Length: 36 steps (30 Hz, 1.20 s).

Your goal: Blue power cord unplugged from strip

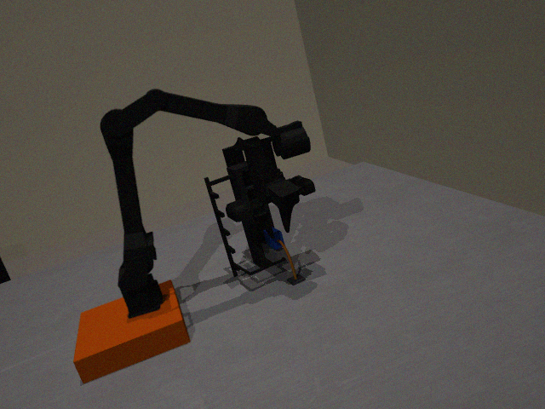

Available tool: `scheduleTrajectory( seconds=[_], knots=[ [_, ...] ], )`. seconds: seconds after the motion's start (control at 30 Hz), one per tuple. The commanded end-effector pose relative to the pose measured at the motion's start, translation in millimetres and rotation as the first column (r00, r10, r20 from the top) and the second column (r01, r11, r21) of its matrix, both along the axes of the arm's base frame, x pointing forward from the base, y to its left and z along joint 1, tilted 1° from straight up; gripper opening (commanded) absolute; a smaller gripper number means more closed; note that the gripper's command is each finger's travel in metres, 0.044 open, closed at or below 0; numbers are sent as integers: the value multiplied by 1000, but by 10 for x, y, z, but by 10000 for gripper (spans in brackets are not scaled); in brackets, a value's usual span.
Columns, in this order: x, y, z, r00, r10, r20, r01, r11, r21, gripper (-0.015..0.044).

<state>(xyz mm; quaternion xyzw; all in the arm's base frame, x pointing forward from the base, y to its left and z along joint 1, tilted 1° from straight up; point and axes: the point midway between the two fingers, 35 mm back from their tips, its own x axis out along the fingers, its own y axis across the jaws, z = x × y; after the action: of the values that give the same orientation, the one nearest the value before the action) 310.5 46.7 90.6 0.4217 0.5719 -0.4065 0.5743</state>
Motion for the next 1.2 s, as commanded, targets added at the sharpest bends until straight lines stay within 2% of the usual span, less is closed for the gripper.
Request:
scheduleTrajectory(
  seconds=[0.0,0.47,1.0,1.17],
  knots=[
    [-21,70,-3,1000,-4,2,4,1000,-4,160],
    [-100,278,-3,1000,-4,1,4,1000,-2,160],
    [-100,282,-123,1000,-4,1,4,1000,-2,160],
    [-97,287,-97,1000,1,1,-1,1000,2,29]
  ],
)
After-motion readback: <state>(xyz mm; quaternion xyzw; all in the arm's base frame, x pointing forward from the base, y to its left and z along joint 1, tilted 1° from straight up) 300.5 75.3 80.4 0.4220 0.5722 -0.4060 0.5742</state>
